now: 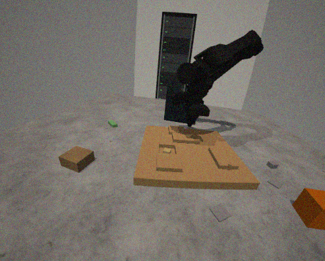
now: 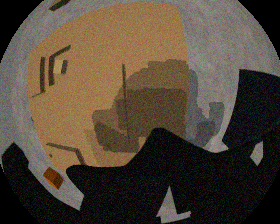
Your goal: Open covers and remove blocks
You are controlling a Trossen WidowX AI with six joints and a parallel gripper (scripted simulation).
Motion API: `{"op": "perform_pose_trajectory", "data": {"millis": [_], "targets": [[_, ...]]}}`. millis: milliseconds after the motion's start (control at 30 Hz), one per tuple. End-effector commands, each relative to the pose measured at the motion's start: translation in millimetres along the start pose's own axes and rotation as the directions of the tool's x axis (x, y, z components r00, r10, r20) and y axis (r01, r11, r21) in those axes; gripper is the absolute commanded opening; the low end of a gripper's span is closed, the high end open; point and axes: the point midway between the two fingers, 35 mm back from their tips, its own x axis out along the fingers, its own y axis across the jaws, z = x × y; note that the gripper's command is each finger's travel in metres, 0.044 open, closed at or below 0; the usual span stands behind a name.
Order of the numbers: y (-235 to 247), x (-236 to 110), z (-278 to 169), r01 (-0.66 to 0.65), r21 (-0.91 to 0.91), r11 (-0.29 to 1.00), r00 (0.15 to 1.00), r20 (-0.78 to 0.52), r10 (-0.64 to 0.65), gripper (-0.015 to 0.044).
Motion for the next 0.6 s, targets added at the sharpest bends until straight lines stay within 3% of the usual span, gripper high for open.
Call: {"op": "perform_pose_trajectory", "data": {"millis": [0, 567], "targets": [[-1.5, 5.1, -0.9, 0.002, 0.005, 1.000, 1.000, -0.006, -0.002, 0.0000], [-2.8, 21.8, -2.2, 0.001, 0.005, 1.000, 1.000, -0.010, -0.001, 0.0000]]}}
